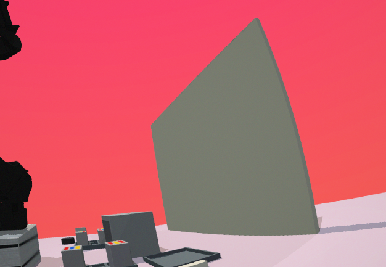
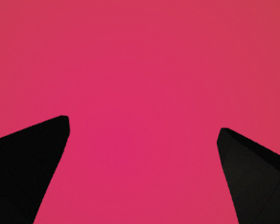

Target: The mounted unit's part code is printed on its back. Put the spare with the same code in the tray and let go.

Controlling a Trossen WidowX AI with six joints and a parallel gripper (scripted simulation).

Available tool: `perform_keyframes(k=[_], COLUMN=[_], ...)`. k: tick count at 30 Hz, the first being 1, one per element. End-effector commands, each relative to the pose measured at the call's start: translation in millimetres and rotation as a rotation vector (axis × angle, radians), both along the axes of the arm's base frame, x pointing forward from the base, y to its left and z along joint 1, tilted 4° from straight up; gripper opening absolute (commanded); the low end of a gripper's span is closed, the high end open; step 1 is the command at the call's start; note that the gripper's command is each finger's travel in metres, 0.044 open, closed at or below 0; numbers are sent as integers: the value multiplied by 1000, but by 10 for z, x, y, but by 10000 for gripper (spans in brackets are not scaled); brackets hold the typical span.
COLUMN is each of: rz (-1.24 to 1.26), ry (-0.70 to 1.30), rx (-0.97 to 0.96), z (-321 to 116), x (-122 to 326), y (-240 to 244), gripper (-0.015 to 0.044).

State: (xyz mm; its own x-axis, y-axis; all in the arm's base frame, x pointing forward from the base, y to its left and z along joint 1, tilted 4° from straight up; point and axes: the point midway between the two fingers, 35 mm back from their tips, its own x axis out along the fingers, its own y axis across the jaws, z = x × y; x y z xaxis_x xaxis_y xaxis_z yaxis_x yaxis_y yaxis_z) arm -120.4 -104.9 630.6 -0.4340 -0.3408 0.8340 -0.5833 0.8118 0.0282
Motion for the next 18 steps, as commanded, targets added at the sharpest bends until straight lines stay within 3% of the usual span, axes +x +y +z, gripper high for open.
perform_keyframes(k=[1,10,18], rz=[0,-10,-81], ry=[0,50,333], rx=[0,-50,-302], z=[0,105,433], x=[0,134,1052], y=[0,157,1043], gripper=[426,440,440])
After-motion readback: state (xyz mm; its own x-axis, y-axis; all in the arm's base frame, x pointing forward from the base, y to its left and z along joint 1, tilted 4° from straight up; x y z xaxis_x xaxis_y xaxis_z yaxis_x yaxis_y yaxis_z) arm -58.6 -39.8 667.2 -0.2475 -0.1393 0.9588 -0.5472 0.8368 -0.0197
